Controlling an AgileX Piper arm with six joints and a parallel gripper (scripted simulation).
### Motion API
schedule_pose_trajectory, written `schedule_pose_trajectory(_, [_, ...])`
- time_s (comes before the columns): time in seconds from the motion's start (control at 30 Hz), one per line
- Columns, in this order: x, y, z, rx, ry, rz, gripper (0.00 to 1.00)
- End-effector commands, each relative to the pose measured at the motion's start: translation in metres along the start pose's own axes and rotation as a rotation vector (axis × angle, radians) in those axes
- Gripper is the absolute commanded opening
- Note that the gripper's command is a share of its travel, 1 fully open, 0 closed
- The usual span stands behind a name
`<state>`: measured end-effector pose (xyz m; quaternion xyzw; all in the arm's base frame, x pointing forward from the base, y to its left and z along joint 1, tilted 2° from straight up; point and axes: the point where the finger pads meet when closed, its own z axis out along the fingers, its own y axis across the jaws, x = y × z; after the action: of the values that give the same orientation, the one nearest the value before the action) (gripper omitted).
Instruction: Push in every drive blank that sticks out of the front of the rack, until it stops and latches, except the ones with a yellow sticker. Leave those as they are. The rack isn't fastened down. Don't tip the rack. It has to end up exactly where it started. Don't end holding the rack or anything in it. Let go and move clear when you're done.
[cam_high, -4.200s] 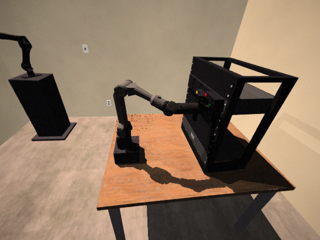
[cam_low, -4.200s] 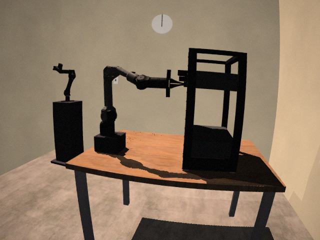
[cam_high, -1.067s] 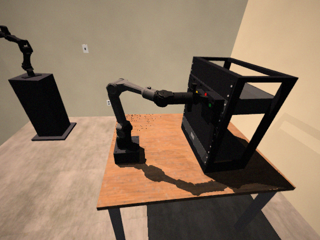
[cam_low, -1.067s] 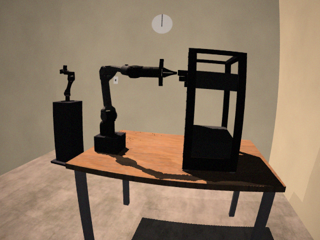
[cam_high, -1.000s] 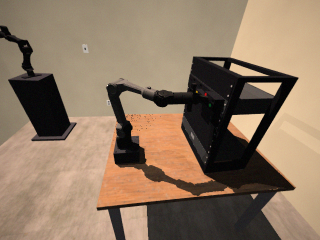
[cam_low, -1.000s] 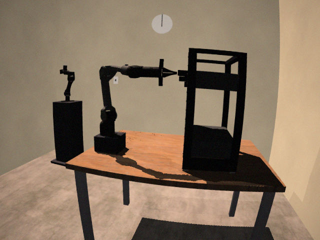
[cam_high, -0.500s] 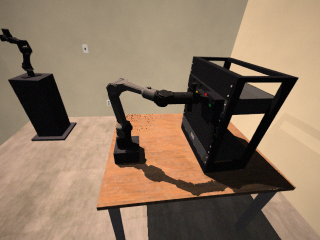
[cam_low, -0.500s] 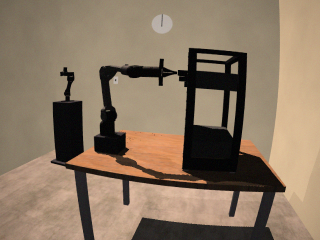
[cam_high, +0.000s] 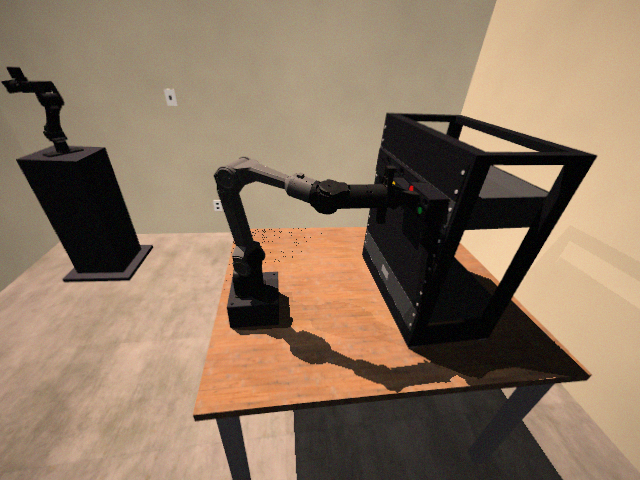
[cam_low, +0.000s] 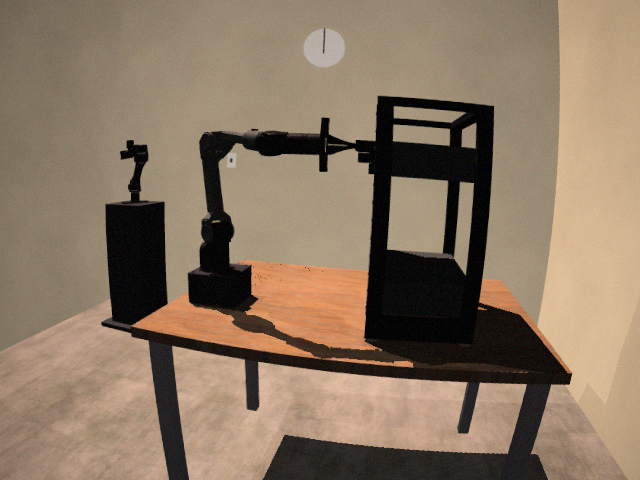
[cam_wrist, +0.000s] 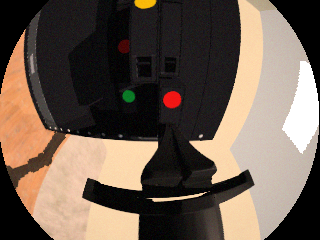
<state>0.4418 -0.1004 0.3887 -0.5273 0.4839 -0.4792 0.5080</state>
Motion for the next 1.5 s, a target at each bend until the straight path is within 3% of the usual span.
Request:
schedule_pose_trajectory(0.0, [0.001, 0.000, 0.005, 0.001, 0.000, 0.000, 0.00])
schedule_pose_trajectory(1.47, [0.000, 0.000, 0.026, 0.001, 0.000, 0.000, 0.00])
